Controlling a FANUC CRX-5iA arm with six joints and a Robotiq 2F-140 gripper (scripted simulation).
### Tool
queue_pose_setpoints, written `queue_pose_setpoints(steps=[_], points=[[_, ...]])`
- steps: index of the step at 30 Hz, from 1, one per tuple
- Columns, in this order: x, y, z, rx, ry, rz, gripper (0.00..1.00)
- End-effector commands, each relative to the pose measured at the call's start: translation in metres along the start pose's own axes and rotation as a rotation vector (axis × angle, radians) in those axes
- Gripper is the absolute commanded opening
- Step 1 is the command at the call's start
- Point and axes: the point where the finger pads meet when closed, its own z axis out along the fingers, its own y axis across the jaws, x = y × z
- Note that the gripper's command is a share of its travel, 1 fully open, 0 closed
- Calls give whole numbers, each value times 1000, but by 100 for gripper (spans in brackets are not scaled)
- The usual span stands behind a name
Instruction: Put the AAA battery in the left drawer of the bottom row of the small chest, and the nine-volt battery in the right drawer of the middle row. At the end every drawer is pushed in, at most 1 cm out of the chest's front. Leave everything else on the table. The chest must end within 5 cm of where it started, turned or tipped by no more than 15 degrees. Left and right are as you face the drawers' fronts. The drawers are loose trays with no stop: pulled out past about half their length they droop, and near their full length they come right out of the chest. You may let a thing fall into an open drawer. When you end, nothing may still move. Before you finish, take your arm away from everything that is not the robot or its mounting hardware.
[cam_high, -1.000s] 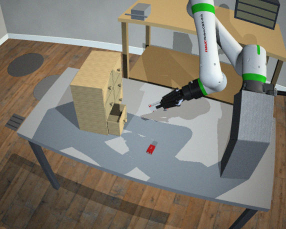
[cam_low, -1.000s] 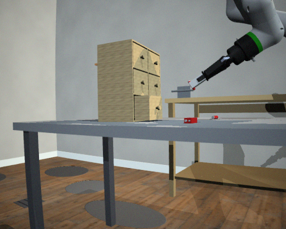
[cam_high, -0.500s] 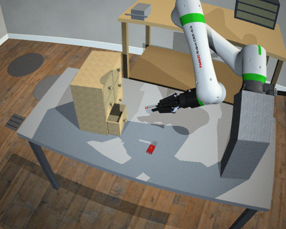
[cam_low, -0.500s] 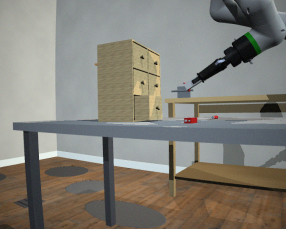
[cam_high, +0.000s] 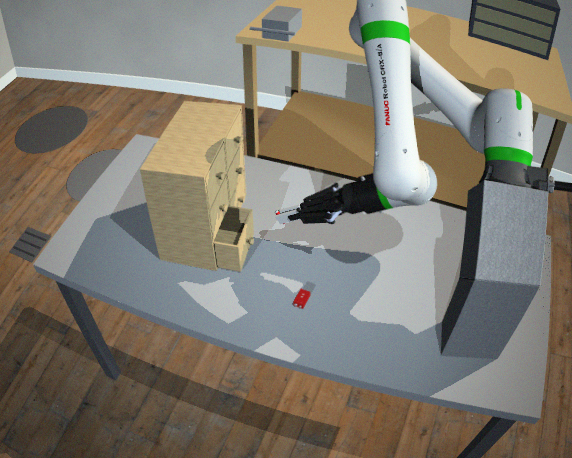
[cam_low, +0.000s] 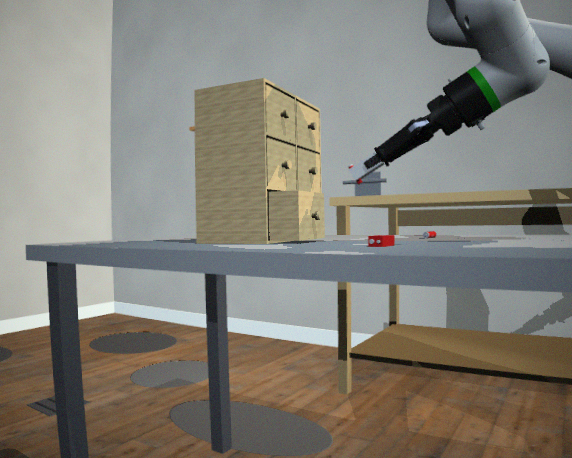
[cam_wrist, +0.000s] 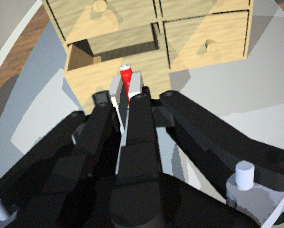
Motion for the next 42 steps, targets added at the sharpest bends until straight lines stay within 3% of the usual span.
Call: queue_pose_setpoints(steps=[1,17,32,42], points=[[4,0,7,0,-1,0,3],[36,0,62,0,-1,0,3],[54,0,95,0,-1,0,3],[60,0,104,0,-1,0,3]])
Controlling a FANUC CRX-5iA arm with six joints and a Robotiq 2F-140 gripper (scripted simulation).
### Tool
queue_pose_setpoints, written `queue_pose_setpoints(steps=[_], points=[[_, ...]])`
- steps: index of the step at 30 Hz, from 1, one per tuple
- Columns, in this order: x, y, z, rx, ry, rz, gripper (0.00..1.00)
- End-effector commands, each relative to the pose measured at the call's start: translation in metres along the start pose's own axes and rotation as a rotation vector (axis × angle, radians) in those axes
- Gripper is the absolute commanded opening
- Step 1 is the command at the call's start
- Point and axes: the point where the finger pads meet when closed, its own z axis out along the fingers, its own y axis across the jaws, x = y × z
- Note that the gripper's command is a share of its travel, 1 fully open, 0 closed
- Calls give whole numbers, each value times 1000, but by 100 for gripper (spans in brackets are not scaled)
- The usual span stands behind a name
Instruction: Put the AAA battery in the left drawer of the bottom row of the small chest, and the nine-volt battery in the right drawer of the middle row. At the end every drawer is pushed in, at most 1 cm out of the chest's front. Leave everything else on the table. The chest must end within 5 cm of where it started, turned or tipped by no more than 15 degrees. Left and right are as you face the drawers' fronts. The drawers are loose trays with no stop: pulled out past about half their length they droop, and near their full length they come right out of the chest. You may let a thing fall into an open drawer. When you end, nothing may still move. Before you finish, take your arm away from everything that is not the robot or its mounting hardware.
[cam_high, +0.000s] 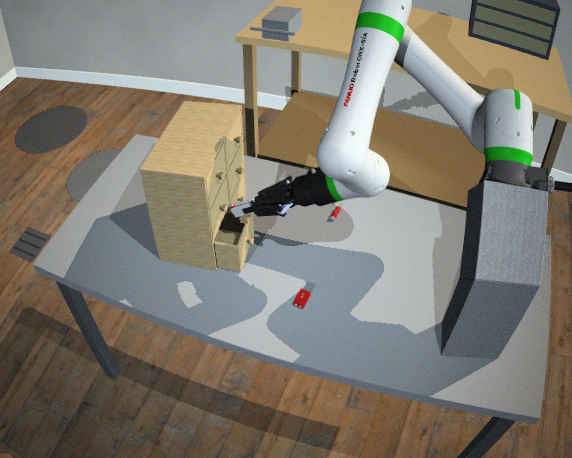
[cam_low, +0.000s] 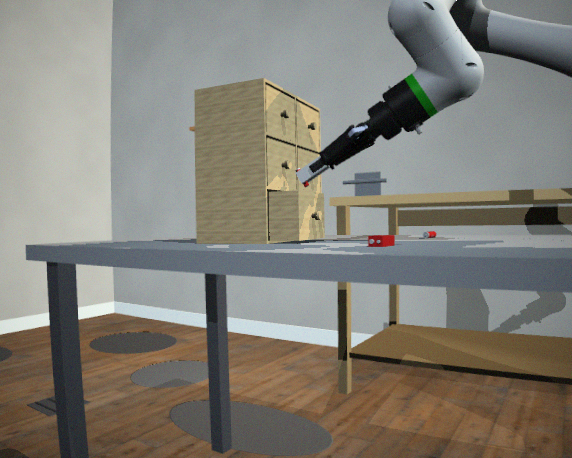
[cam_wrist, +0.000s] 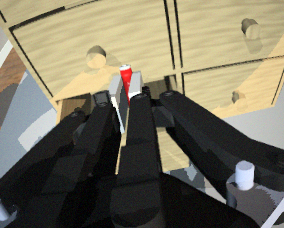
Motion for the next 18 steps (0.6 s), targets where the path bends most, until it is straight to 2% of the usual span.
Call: queue_pose_setpoints(steps=[1,18], points=[[1,0,2,0,0,0,3],[2,0,3,0,0,0,3]])
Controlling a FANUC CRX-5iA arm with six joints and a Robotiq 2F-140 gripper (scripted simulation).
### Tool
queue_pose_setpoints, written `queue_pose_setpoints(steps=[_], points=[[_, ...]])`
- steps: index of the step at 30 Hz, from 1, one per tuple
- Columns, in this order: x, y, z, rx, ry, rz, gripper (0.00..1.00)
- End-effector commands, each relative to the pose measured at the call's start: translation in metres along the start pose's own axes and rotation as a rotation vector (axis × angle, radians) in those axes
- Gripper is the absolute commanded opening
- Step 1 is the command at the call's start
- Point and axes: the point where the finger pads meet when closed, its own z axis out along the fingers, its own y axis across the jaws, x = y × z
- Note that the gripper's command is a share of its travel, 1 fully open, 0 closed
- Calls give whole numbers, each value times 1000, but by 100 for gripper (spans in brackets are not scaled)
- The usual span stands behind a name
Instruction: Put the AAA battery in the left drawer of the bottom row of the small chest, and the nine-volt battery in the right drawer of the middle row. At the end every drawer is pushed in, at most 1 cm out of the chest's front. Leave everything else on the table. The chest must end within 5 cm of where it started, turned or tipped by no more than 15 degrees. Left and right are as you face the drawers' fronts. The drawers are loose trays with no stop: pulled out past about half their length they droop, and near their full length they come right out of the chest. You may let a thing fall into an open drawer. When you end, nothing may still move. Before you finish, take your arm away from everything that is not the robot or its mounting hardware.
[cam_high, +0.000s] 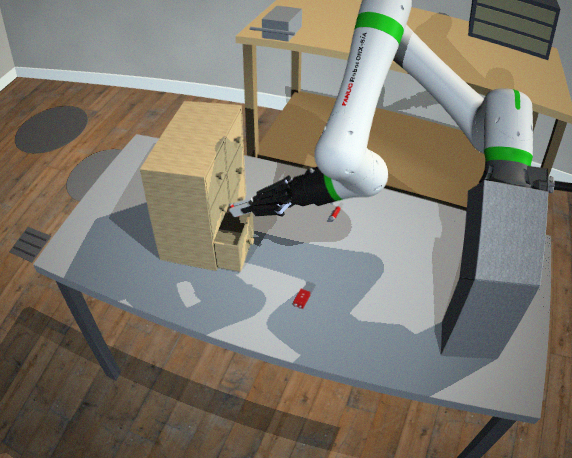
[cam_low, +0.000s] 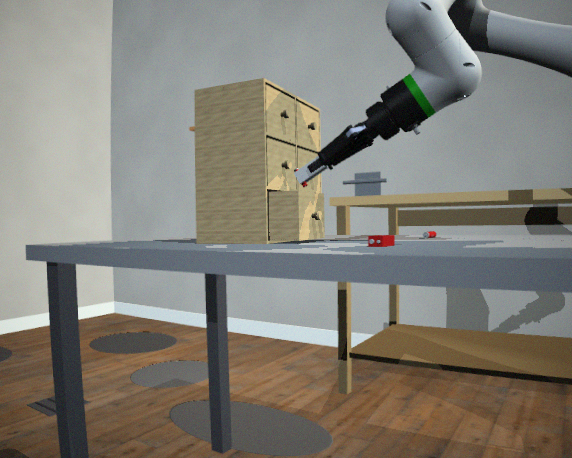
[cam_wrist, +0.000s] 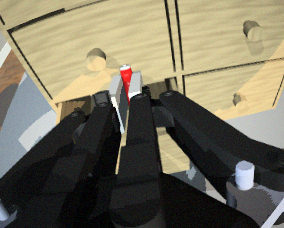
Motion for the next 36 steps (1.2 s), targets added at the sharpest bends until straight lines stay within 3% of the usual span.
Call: queue_pose_setpoints(steps=[1,14,24,25,36], points=[[0,0,0,0,0,0,3],[0,0,0,0,0,0,3],[0,0,0,0,0,0,15],[0,0,0,0,0,0,100],[0,0,0,0,0,0,100]])
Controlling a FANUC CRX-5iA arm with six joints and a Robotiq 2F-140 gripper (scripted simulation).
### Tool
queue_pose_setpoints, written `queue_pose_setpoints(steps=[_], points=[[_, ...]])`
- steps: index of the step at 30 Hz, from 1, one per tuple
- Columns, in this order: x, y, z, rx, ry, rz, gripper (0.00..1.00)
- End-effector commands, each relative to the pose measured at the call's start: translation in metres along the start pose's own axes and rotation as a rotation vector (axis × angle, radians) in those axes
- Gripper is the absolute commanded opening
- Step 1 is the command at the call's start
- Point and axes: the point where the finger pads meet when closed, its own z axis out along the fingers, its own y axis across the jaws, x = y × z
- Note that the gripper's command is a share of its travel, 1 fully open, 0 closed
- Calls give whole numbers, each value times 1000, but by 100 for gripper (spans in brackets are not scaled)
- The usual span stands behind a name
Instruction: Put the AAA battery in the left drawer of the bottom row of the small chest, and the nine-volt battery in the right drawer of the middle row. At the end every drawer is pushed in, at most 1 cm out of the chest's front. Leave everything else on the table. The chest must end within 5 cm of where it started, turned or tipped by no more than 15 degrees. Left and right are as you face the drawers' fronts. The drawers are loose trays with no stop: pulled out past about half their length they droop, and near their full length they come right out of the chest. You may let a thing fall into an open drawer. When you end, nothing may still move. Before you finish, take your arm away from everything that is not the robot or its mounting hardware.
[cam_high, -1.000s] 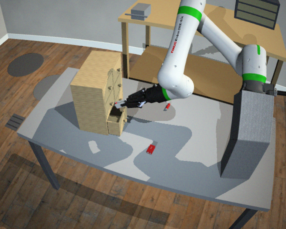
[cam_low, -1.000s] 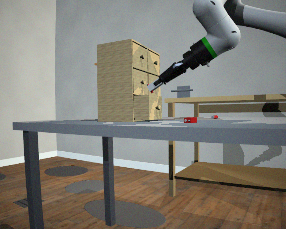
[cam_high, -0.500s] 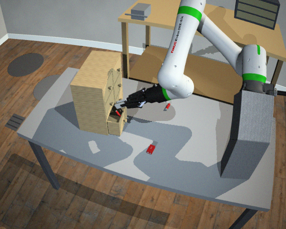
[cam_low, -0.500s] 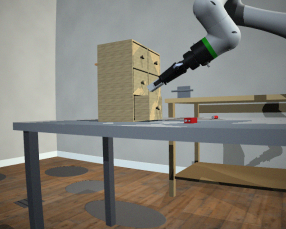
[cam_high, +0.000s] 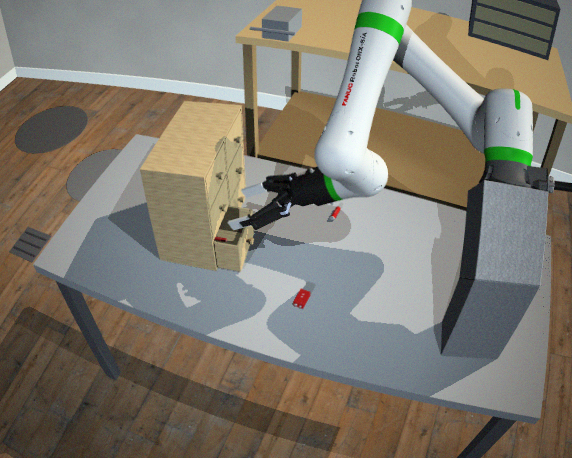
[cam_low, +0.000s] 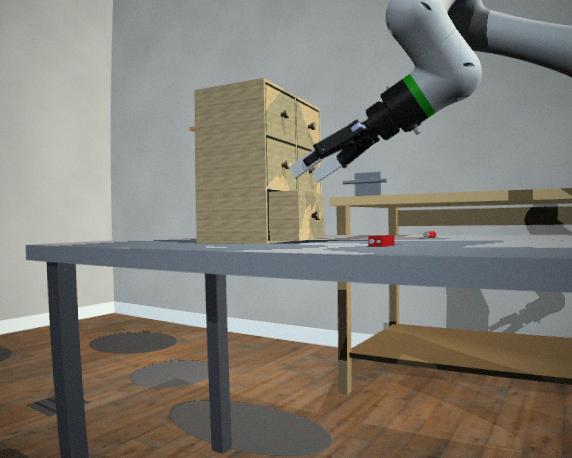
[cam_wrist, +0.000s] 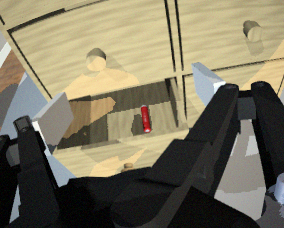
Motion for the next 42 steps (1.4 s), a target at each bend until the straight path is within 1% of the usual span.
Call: queue_pose_setpoints(steps=[1,8,12,17,23,25,40,42], points=[[0,0,0,0,0,0,100],[0,0,-1,0,0,0,100],[-2,0,-5,0,0,0,100],[-8,0,-17,0,0,0,100],[-20,0,-40,0,0,0,100],[-20,0,-40,0,0,0,100],[-61,0,-122,0,0,0,100],[-61,0,-122,0,0,0,100]])
